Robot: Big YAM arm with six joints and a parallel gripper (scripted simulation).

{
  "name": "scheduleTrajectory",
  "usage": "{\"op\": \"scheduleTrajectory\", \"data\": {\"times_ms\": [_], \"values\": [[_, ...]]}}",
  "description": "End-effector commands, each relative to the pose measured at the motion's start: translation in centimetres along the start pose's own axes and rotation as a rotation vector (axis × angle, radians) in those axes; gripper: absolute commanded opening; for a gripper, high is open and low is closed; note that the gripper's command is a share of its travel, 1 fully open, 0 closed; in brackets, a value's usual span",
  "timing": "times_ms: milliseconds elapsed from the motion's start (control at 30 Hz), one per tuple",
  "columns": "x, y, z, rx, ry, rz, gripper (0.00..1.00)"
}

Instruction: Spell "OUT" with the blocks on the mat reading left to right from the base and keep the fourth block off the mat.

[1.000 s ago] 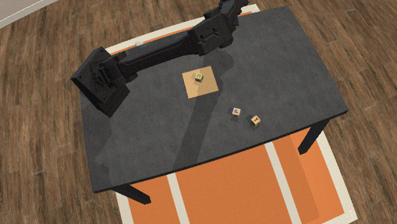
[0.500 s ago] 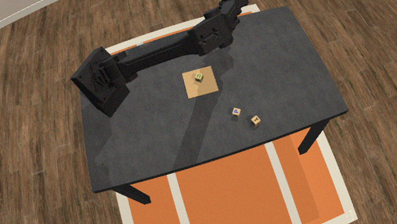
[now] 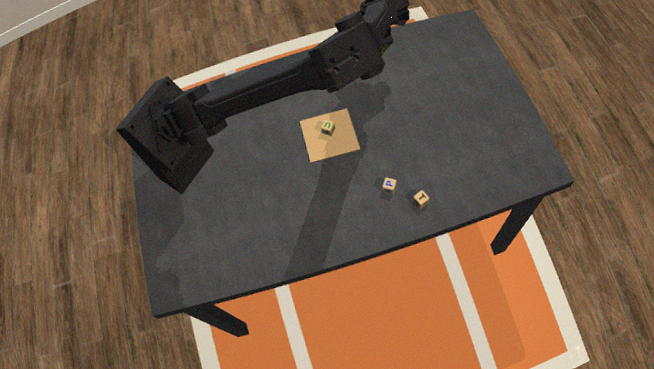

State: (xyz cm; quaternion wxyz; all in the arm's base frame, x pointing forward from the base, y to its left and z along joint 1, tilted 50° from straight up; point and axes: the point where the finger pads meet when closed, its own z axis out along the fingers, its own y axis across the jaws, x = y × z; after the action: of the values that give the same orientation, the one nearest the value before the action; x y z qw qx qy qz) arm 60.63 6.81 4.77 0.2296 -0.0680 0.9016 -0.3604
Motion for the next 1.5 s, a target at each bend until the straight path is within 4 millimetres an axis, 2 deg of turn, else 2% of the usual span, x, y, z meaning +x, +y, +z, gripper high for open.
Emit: {"op": "scheduleTrajectory", "data": {"times_ms": [0, 333, 700, 767, 967, 1133, 1233, 1467], "values": [[-0.9, -0.6, -0.3, 0.003, 0.001, 0.072, 0.25], [-1.1, -0.6, 1.8, 0.002, -0.006, 0.067, 0.25], [-0.8, -0.5, 7.1, 0.004, -0.004, 0.064, 0.25], [-0.8, -0.5, 7.1, 0.004, -0.004, 0.064, 0.25], [-0.7, -0.5, 9.2, 0.004, -0.003, 0.063, 0.25], [-0.5, -0.4, 9.9, 0.005, -0.001, 0.060, 0.25], [-0.6, 0.3, 9.5, 0.000, -0.007, 0.049, 0.25], [-0.6, 0.3, 9.5, 0.001, -0.007, 0.049, 0.25]]}}
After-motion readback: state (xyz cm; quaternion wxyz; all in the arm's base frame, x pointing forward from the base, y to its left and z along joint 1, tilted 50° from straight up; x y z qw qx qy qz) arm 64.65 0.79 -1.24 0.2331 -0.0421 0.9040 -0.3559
